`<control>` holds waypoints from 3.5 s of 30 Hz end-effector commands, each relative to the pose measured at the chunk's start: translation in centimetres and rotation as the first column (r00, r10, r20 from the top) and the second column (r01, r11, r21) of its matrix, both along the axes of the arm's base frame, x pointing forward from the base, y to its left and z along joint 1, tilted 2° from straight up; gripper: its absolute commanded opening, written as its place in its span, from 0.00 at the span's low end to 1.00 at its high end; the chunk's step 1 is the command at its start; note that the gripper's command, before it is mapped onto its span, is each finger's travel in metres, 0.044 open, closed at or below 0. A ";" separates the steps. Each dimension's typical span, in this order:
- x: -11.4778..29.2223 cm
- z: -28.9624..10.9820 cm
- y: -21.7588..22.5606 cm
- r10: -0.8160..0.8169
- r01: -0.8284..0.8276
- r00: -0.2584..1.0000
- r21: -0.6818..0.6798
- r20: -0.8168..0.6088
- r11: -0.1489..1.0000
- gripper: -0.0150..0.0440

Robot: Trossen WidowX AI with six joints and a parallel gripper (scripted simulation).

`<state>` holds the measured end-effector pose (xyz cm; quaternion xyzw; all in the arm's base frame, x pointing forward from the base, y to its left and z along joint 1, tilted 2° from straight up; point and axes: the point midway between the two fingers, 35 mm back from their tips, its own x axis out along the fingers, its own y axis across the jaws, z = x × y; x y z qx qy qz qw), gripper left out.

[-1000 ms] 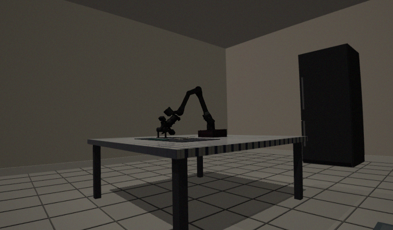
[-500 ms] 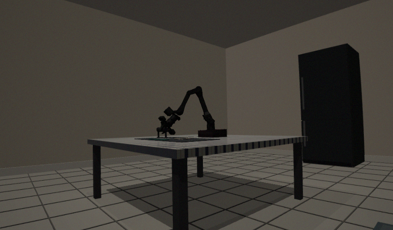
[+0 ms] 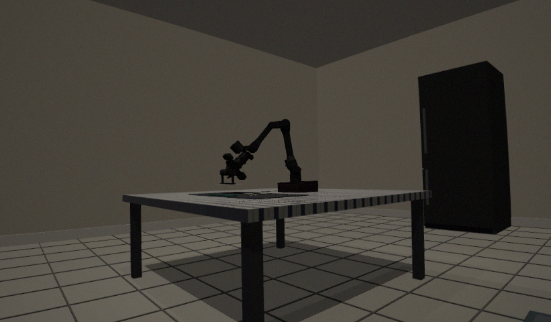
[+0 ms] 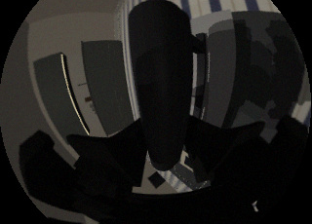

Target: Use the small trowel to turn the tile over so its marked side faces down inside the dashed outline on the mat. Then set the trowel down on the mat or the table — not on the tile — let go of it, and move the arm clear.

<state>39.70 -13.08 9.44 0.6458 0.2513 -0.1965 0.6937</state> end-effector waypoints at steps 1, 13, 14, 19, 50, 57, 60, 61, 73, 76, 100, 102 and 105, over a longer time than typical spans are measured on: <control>0.0 0.0 2.6 0.029 -0.029 1.000 -0.021 0.006 0.999 0.25; -1.7 -1.1 9.8 0.091 -0.089 0.996 -0.090 0.016 0.992 0.25; -1.7 -1.1 9.8 0.091 -0.089 0.996 -0.090 0.016 0.992 0.25; -1.6 -1.8 9.8 0.091 -0.089 0.996 -0.090 0.016 0.992 0.25; -1.4 -5.2 10.5 0.097 -0.095 0.995 -0.094 0.012 0.991 0.25; -1.6 -5.3 11.6 0.099 -0.098 0.995 -0.096 0.010 0.991 0.25; -1.7 -5.3 12.1 0.100 -0.098 0.995 -0.095 0.010 0.991 0.25; -1.7 -5.3 12.3 0.099 -0.098 0.995 -0.095 0.010 0.991 0.25; -2.1 -5.3 14.2 0.092 -0.091 0.996 -0.086 0.014 0.992 0.25; -2.2 -5.3 14.4 0.091 -0.090 0.996 -0.085 0.015 0.992 0.25; -3.0 -0.5 17.5 0.096 -0.096 0.995 0.021 0.006 0.995 0.25; -3.1 -0.3 18.1 0.096 -0.096 0.995 0.021 0.006 0.995 0.25; -3.3 -0.2 19.0 0.096 -0.096 0.995 0.022 0.006 0.995 0.25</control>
